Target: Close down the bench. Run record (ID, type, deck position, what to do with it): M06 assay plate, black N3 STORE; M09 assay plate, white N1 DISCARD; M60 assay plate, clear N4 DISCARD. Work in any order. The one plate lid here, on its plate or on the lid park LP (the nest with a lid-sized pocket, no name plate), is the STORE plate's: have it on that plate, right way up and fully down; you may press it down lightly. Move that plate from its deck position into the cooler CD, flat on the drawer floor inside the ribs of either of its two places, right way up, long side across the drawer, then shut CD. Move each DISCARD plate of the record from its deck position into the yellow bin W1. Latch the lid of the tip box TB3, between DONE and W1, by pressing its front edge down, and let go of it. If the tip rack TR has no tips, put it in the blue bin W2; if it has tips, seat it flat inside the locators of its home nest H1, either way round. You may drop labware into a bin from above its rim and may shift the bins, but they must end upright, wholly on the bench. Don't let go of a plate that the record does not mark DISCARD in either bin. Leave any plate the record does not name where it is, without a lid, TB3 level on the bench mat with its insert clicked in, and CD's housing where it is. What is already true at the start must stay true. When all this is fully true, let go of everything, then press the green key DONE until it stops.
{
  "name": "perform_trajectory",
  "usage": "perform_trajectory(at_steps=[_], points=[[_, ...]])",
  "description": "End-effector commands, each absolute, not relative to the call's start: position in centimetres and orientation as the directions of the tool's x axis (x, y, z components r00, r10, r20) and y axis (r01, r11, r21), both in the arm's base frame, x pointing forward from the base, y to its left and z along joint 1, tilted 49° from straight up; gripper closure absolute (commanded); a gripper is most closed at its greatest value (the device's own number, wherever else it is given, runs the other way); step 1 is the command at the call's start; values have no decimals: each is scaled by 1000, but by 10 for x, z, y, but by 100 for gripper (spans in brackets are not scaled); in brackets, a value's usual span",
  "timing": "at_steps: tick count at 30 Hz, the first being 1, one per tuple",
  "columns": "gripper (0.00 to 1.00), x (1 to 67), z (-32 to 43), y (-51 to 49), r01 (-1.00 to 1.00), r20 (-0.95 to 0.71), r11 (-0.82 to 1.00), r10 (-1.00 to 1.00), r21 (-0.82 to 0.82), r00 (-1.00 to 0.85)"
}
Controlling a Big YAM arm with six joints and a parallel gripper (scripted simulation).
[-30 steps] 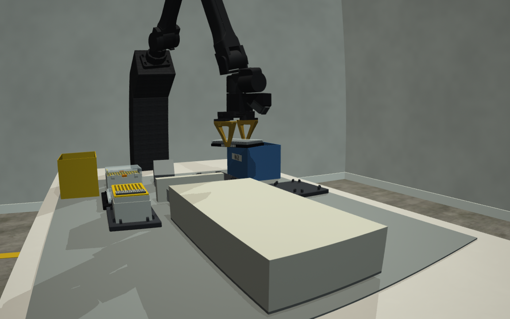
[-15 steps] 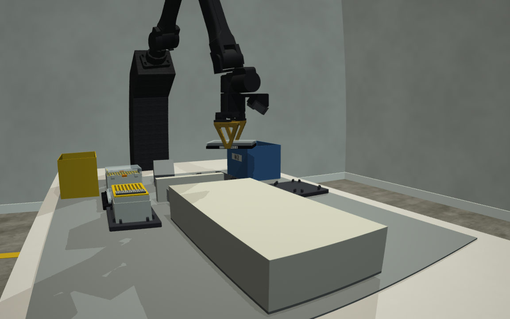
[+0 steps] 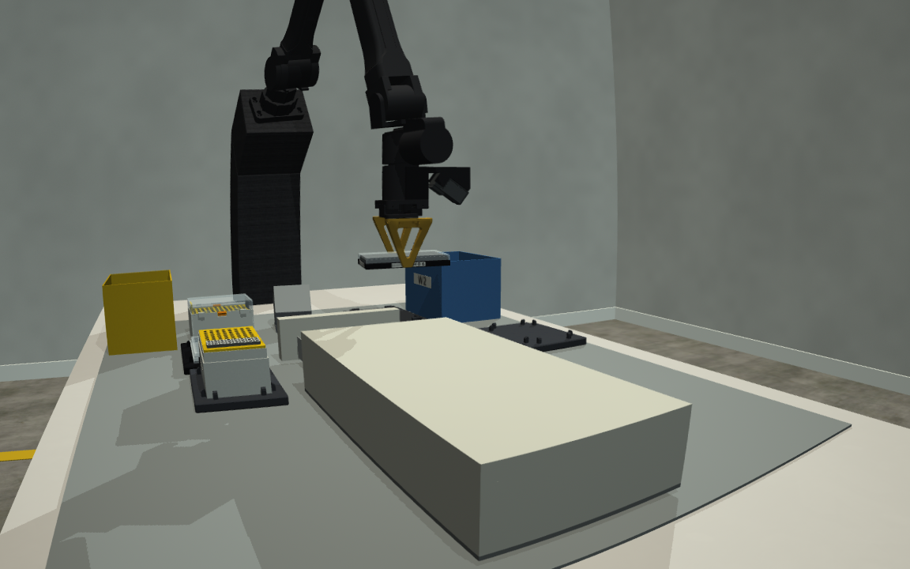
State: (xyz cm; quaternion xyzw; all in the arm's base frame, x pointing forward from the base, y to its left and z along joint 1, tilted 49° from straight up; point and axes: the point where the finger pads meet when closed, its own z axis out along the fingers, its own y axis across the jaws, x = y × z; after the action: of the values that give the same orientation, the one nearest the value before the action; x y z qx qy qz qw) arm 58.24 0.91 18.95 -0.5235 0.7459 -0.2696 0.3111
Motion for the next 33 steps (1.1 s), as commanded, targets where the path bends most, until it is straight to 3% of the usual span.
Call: perform_trajectory(at_steps=[1, 33], points=[[100, 590, 208, -4, -635, -48, 133, -988, -761, -150], [100, 613, 235, -69, -645, -28, 110, -990, -756, -136]])
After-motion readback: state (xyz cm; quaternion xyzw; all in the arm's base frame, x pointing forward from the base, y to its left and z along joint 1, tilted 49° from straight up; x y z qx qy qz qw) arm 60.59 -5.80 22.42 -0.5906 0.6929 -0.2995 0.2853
